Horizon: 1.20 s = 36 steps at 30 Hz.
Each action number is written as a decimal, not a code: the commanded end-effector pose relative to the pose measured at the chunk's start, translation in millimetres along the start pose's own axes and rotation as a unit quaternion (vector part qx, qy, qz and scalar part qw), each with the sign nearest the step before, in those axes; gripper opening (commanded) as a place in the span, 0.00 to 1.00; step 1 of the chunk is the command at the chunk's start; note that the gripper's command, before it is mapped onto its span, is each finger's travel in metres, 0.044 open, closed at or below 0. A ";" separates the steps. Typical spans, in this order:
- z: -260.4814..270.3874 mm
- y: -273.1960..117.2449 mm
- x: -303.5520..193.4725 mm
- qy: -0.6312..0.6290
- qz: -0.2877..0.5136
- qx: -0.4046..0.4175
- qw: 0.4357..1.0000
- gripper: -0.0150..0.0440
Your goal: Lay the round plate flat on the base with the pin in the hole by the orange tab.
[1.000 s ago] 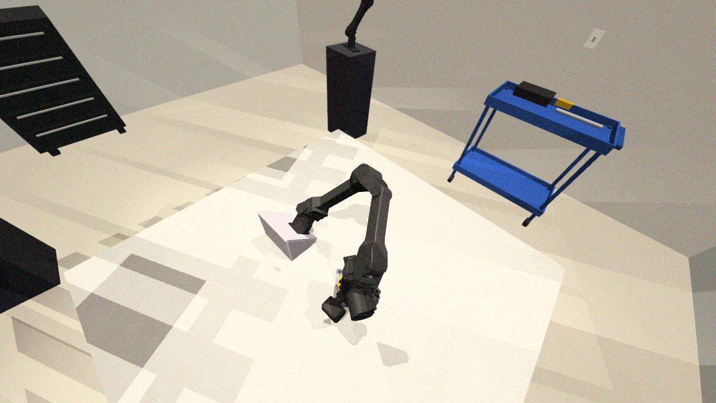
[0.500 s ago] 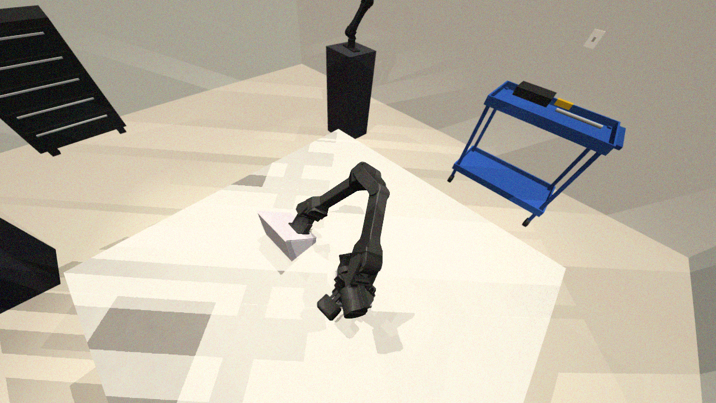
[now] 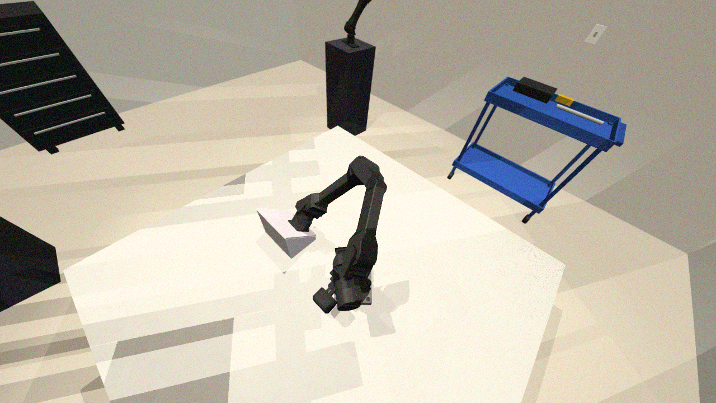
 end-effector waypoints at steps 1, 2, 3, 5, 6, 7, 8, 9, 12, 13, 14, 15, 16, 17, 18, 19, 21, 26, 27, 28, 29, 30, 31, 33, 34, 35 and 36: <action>2.5 1.0 -7.0 0.001 0.005 0.001 1.000 0.25; 2.9 0.6 -8.3 0.001 0.005 0.001 1.000 0.25; 3.4 0.4 -9.7 0.001 0.005 0.001 1.000 0.25; 4.5 0.0 -12.1 0.001 0.005 0.002 1.000 0.25; 5.0 -0.1 -13.2 0.001 0.005 0.002 1.000 0.25; 5.3 -0.2 -13.7 0.001 0.005 0.002 1.000 0.25; 5.7 -0.3 -14.2 0.001 0.005 0.002 1.000 0.25; 6.0 -0.4 -14.8 0.001 0.006 0.002 1.000 0.25; 7.0 -0.7 -16.3 0.001 0.006 0.002 1.000 0.25; 7.4 -0.8 -16.8 0.001 0.006 0.002 1.000 0.25; 7.7 -0.9 -17.3 0.001 0.006 0.002 1.000 0.25; 8.1 -1.1 -17.8 0.001 0.006 0.002 1.000 0.25; 8.4 -1.2 -18.4 0.001 0.006 0.002 1.000 0.25; 8.7 -1.2 -18.9 0.001 0.006 0.002 1.000 0.25; 9.1 -1.3 -19.3 0.001 0.006 0.002 1.000 0.25; 9.4 -1.3 -19.8 0.001 0.006 0.002 1.000 0.25; 10.2 -1.3 -20.7 0.001 0.006 0.002 1.000 0.25; 11.4 -1.2 -21.9 0.001 0.006 0.002 1.000 0.25; 11.2 -3.5 -21.6 0.001 0.006 0.002 1.000 0.25; 11.0 -6.6 -21.4 0.001 0.006 0.001 1.000 0.25; 10.7 -11.3 -21.0 0.001 0.006 0.001 1.000 0.25; 10.7 -16.2 -20.8 0.001 0.006 0.001 1.000 0.25; 10.6 -21.4 -20.8 0.001 0.006 0.001 1.000 0.25; 11.2 -31.8 -21.3 0.001 0.006 0.001 1.000 0.25; 11.4 -37.0 -21.7 0.002 0.006 0.001 1.000 0.25; 11.5 -41.0 -22.0 0.002 0.006 0.001 1.000 0.25; 11.4 -43.4 -22.1 0.002 0.006 0.001 1.000 0.25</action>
Point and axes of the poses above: the point midway between the two fingers, 35 mm back from their tips, its own y axis out along the fingers, its own z axis across the jaws, x = y × z, the point moved 9 cm from there along -y, back along the fingers, and after that the axes turned 10 degrees about -y, right-handed, at the moved point
